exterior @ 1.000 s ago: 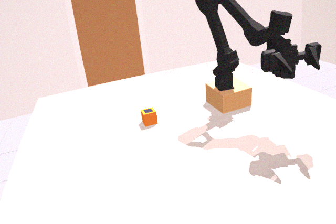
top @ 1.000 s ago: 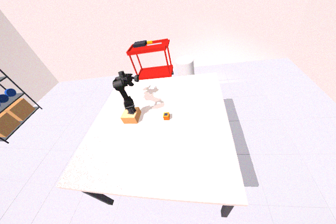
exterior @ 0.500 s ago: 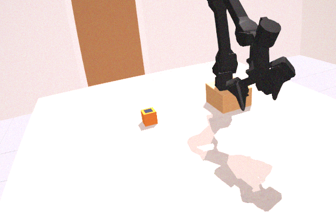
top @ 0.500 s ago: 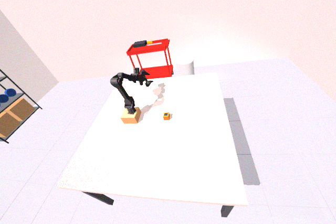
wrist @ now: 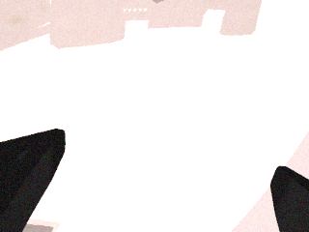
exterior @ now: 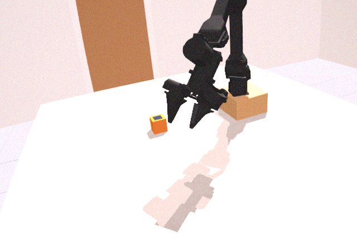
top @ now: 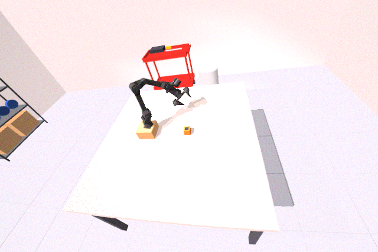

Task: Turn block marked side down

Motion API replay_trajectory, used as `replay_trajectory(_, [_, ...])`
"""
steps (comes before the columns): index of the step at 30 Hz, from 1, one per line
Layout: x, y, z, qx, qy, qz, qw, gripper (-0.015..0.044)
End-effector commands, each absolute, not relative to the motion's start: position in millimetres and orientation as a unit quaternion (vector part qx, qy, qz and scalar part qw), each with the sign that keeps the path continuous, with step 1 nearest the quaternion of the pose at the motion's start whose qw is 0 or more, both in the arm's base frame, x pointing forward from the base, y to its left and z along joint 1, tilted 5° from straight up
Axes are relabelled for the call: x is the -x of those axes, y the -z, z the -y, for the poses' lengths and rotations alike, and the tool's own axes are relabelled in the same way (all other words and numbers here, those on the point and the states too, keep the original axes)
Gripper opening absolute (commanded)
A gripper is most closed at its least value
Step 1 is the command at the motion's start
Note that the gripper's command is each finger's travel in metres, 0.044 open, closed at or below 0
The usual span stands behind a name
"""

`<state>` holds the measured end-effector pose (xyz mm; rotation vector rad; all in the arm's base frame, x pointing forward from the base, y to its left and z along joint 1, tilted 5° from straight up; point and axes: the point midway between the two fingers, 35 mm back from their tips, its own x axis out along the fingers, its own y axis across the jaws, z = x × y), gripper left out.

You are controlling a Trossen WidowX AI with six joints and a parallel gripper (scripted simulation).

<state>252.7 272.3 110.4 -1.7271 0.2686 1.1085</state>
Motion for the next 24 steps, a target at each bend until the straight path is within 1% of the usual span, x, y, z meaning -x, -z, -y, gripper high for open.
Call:
replay_trajectory(1, [-295.9, -101.4, -217.5, 0.594, -0.421, -0.292, 0.621, 0.0440])
replay_trajectory(4, [-313.9, -94.3, -179.0, 0.491, -0.375, -0.405, 0.675, 0.0440])
replay_trajectory(8, [-327.7, -88.1, -129.8, 0.343, -0.294, -0.528, 0.719, 0.0440])
replay_trajectory(14, [-330.1, -84.2, -56.9, 0.103, -0.138, -0.662, 0.730, 0.0440])
replay_trajectory(17, [-327.9, -84.3, -40.2, 0.043, -0.097, -0.684, 0.722, 0.0440])
replay_trajectory(24, [-326.0, -84.0, -38.5, 0.042, -0.096, -0.685, 0.721, 0.0440])
